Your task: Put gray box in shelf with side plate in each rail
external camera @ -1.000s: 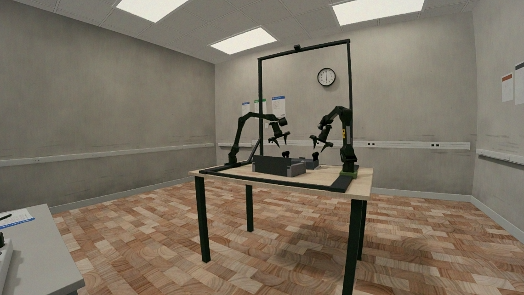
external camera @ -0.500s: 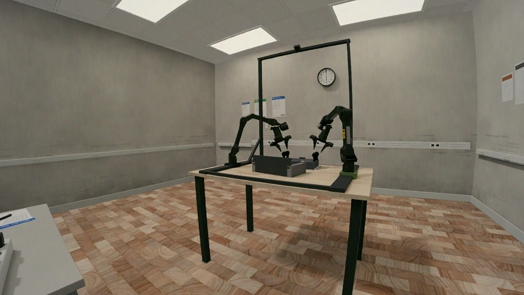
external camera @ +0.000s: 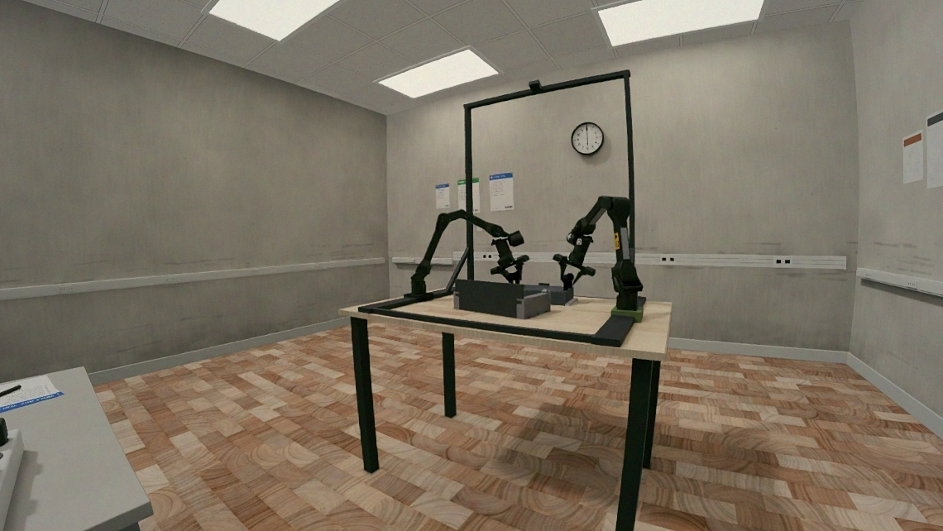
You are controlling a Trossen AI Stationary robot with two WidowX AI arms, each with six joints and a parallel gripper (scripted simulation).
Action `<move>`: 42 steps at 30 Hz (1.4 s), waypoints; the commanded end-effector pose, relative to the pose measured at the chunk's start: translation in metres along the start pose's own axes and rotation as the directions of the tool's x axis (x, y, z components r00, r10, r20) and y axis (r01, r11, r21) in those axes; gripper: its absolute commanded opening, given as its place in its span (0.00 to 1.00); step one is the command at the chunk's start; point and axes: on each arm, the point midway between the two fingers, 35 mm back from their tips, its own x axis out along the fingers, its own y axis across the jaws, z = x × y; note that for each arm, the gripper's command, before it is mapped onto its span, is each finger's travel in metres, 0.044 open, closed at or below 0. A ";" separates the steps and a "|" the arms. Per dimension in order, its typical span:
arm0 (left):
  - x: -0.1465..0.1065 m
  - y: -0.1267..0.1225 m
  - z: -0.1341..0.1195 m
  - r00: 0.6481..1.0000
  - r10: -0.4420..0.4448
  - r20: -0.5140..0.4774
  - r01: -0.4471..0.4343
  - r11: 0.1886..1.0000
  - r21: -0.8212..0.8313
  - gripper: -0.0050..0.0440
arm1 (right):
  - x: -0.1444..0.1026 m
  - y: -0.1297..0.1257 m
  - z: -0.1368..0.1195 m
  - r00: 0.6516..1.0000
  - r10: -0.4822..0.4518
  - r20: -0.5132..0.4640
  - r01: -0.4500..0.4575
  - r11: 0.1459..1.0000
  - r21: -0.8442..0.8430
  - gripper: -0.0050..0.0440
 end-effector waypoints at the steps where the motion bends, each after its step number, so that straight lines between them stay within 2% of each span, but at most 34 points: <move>1: 0.008 0.006 0.003 1.000 0.019 0.020 -0.019 1.000 -0.003 0.59 | 0.002 0.009 -0.004 1.000 0.024 -0.015 -0.024 1.000 -0.002 0.54; 5: 0.014 0.006 0.003 1.000 0.020 0.020 -0.020 1.000 -0.003 0.57 | -0.001 0.012 -0.006 0.999 0.034 -0.019 -0.035 0.999 -0.001 0.49; 8: 0.007 0.012 0.006 0.999 0.037 0.036 -0.036 0.999 -0.011 0.54 | -0.004 0.011 -0.004 0.999 0.038 -0.021 -0.038 0.999 0.001 0.45; 11: 0.007 0.011 0.006 0.999 0.037 0.037 -0.036 0.999 -0.009 0.54 | -0.004 0.010 -0.004 0.999 0.036 -0.020 -0.036 0.999 0.000 0.45; 19: 0.007 0.010 0.006 0.999 0.036 0.035 -0.036 0.999 -0.011 0.43 | -0.005 0.008 -0.003 0.999 0.034 -0.019 -0.034 0.999 0.000 0.34; 21: 0.004 0.011 0.005 0.998 0.041 0.041 -0.040 0.999 -0.011 0.40 | -0.006 0.007 -0.002 0.999 0.035 -0.019 -0.035 0.999 0.001 0.24; 23: 0.003 0.011 0.005 0.998 0.042 0.043 -0.042 0.999 -0.012 0.37 | -0.007 0.007 -0.002 0.999 0.037 -0.020 -0.037 0.999 0.001 0.34; 28: 0.004 0.010 0.004 0.998 0.040 0.040 -0.039 0.999 -0.011 0.33 | -0.007 0.008 -0.003 0.999 0.039 -0.021 -0.039 0.999 0.002 0.34; 30: 0.004 0.009 0.004 0.998 0.039 0.039 -0.039 0.999 -0.011 0.23 | -0.007 0.008 -0.003 0.999 0.039 -0.021 -0.039 0.999 0.002 0.34; 32: 0.007 0.010 0.005 0.999 0.036 0.035 -0.036 0.999 -0.011 0.33 | -0.005 0.009 -0.004 0.999 0.036 -0.020 -0.036 0.999 0.002 0.34; 33: 0.007 0.010 0.005 0.999 0.036 0.035 -0.036 0.999 -0.011 0.34 | -0.005 0.009 -0.004 0.999 0.036 -0.020 -0.036 0.999 0.002 0.34; 42: 0.003 0.011 0.005 0.999 0.036 0.035 -0.036 0.999 -0.011 0.34 | -0.009 0.010 -0.004 0.999 0.036 -0.020 -0.036 0.999 0.002 0.34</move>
